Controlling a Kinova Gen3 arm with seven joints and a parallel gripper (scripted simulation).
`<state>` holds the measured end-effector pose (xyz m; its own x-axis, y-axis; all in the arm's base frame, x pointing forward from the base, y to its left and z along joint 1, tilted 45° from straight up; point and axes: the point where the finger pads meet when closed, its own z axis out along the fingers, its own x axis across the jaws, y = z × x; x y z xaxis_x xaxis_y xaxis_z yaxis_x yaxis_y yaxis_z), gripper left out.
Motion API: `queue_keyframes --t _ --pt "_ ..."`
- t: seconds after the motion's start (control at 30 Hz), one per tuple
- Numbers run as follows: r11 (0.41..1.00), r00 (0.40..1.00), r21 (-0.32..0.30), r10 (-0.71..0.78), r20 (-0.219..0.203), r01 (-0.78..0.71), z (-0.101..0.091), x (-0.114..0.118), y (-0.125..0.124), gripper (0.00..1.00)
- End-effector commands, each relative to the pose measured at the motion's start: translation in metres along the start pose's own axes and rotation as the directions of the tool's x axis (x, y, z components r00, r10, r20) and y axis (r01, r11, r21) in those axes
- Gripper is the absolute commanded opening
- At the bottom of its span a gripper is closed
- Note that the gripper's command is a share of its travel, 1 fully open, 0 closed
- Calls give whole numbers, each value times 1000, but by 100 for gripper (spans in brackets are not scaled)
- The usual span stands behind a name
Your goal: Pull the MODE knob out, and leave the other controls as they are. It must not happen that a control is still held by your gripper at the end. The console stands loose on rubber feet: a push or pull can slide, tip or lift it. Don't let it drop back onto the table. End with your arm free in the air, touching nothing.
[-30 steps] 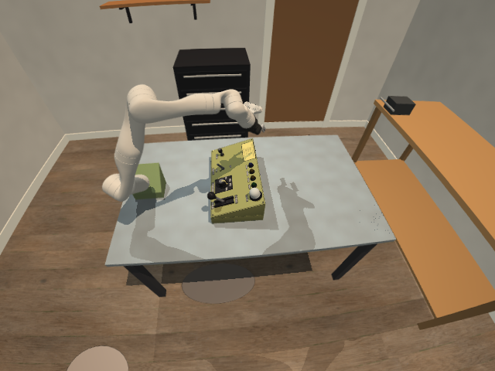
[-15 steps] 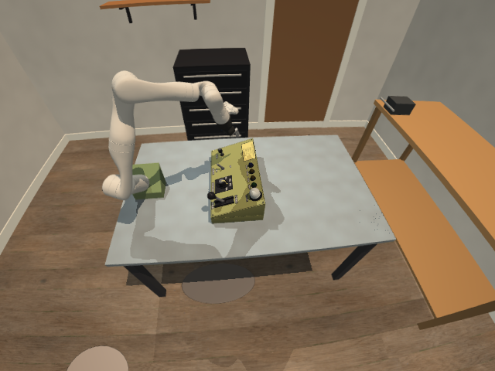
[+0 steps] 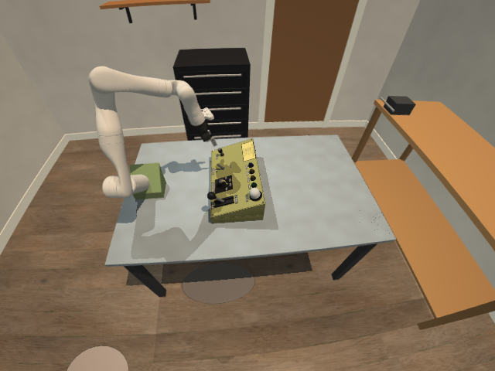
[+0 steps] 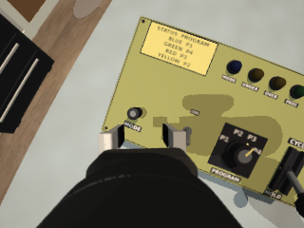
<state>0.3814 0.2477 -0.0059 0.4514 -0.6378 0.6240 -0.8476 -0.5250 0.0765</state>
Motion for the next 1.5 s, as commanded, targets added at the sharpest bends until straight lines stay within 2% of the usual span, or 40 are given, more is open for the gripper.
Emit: queue_keyframes --t 0.0,0.2,0.4,1.47 --pt "999 998 -4 46 -49 -47 -3 -6 24 100" --pt "993 989 1 117 -92 -117 -5 -3 44 100" --pt "991 986 4 134 -102 -134 -5 -2 49 100" --pt "991 985 5 136 -103 -136 -5 -2 49 100"
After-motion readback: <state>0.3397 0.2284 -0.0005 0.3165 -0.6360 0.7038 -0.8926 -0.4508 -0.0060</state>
